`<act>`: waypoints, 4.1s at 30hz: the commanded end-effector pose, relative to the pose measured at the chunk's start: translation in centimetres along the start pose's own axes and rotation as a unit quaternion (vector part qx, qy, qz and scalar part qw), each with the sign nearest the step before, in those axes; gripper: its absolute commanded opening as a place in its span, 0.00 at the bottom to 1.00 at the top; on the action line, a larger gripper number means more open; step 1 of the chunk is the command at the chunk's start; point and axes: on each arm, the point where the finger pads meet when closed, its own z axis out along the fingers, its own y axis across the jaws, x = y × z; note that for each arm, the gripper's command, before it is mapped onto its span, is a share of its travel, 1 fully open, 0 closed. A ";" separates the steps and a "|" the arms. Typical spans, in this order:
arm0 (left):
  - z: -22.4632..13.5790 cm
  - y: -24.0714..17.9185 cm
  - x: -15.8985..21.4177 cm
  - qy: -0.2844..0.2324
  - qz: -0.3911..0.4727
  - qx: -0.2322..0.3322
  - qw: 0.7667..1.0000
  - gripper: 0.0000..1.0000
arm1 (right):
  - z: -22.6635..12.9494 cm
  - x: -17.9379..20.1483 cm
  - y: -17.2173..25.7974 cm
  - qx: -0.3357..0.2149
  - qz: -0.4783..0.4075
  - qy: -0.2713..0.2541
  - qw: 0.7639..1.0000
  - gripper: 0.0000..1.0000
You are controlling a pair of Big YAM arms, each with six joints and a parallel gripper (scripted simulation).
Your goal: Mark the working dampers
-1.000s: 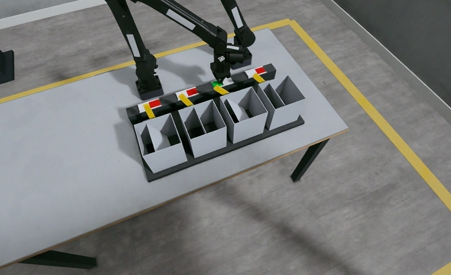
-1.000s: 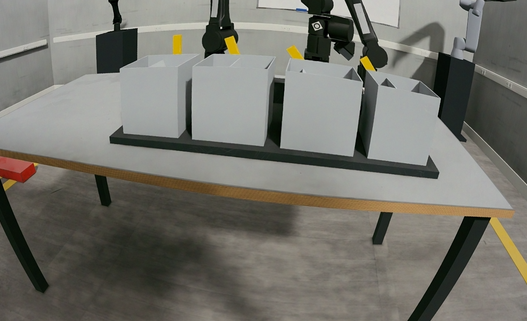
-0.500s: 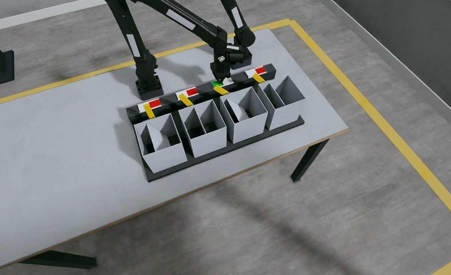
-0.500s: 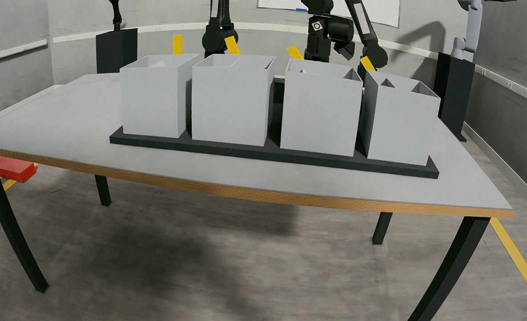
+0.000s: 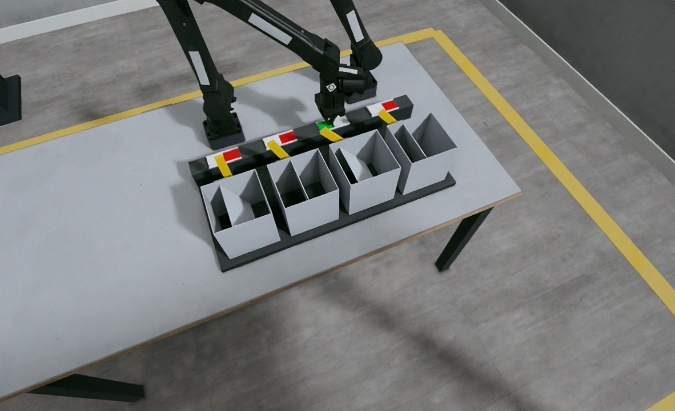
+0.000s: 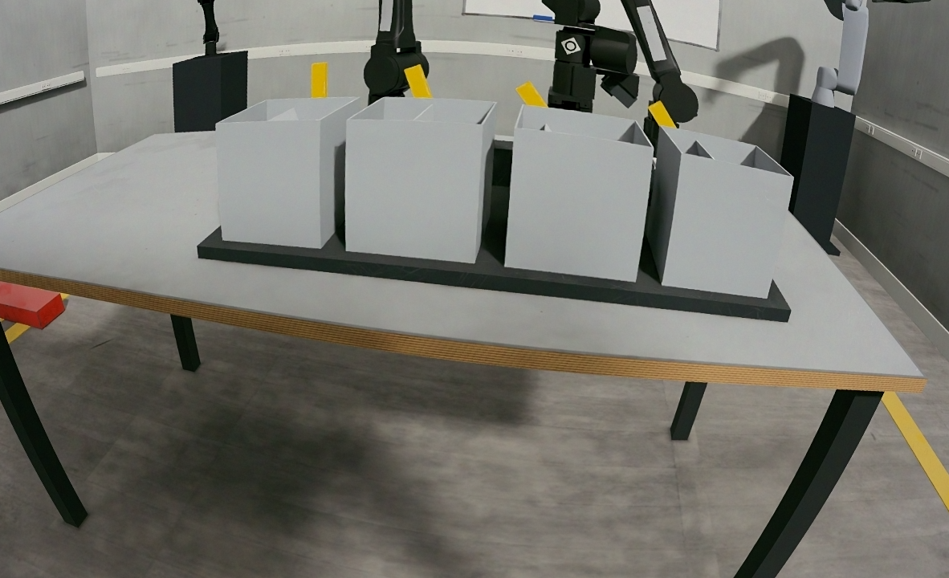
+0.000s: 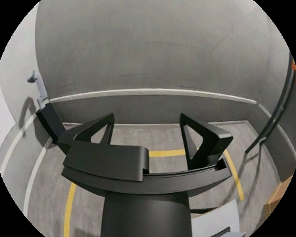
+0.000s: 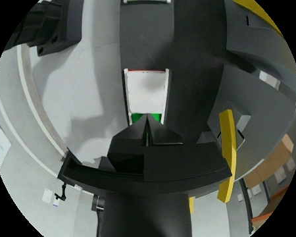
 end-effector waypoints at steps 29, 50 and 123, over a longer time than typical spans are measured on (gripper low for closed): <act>-0.4 0.5 -1.9 -0.024 -0.004 -0.004 1.000 1.00 | -5.9 -1.8 -1.4 0.011 0.005 -0.023 1.000 0.00; -0.4 0.5 -1.9 -0.024 -0.004 -0.004 1.000 1.00 | -8.0 -1.8 -1.4 0.016 0.005 -0.034 0.999 1.00; -0.4 0.5 -1.9 -0.024 -0.004 -0.004 1.000 1.00 | -13.4 -1.6 -1.3 0.014 0.005 -0.029 0.999 1.00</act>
